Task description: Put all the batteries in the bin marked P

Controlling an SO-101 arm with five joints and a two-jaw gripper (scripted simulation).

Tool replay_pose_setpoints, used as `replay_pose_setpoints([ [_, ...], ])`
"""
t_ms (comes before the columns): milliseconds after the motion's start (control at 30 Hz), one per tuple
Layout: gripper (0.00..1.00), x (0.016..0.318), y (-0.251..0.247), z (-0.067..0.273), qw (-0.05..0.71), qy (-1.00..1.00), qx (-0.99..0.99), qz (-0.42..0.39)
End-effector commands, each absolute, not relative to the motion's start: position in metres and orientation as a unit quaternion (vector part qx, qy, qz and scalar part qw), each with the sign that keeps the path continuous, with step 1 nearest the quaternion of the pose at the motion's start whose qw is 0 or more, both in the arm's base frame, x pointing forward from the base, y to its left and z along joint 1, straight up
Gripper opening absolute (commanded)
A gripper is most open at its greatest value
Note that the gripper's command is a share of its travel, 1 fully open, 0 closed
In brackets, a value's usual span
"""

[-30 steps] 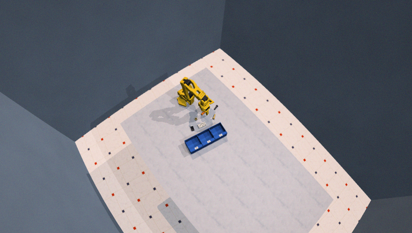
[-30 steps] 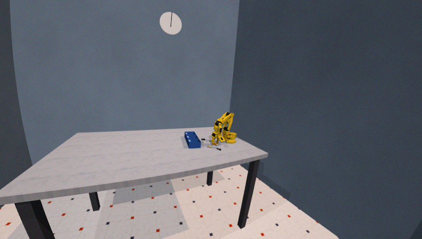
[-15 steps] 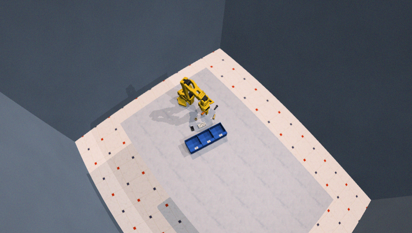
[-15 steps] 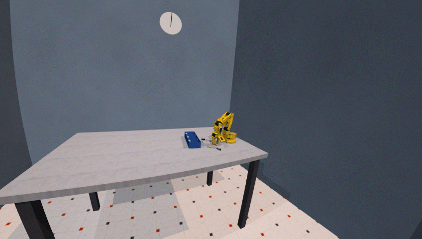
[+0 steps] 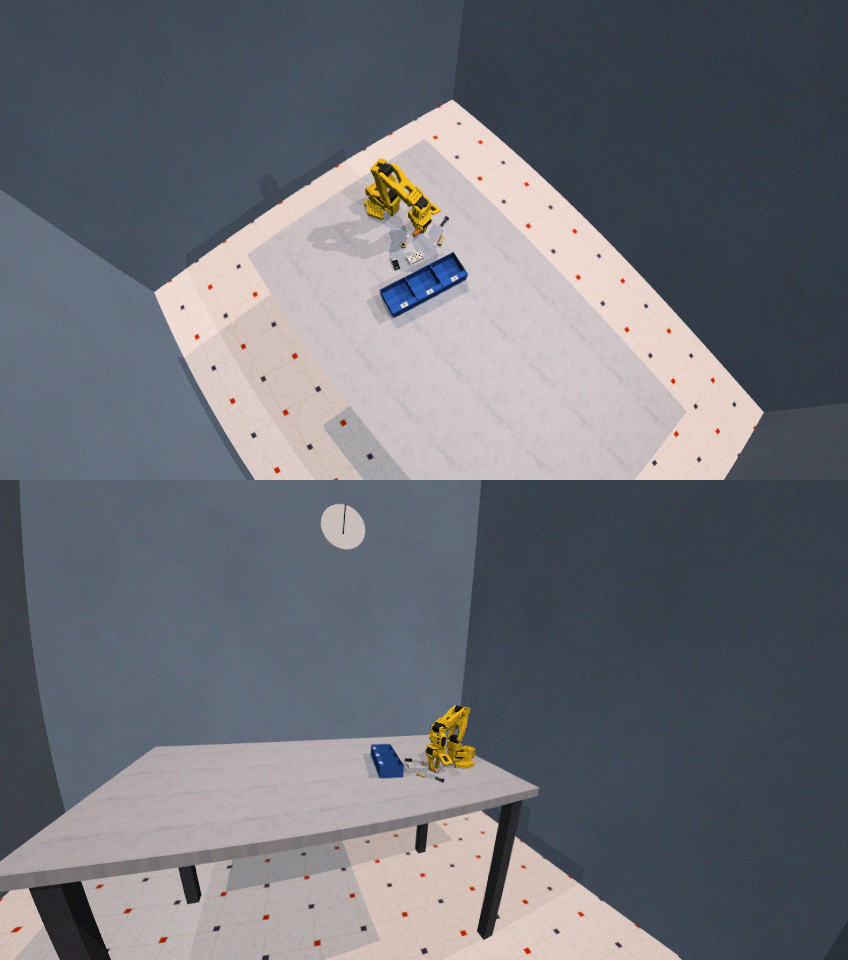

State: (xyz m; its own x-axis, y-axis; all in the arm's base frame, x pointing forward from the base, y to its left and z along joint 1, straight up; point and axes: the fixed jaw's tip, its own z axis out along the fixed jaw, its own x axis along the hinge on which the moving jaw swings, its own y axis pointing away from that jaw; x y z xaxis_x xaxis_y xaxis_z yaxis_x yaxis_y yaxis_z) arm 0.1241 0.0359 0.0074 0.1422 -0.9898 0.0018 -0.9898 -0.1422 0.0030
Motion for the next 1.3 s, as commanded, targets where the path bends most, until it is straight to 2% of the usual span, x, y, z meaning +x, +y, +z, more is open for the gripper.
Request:
replay_pose_setpoints([
  [0, 0.04, 0.1258, 0.0374, 0.0079, -0.005, -0.65, 0.76, 0.003],
  [367, 0.0, 0.1258, 0.0374, 0.0079, -0.005, -0.65, 0.76, 0.003],
  [1267, 0.0, 0.1259, 0.0374, 0.0083, -0.005, -0.65, 0.76, 0.003],
])
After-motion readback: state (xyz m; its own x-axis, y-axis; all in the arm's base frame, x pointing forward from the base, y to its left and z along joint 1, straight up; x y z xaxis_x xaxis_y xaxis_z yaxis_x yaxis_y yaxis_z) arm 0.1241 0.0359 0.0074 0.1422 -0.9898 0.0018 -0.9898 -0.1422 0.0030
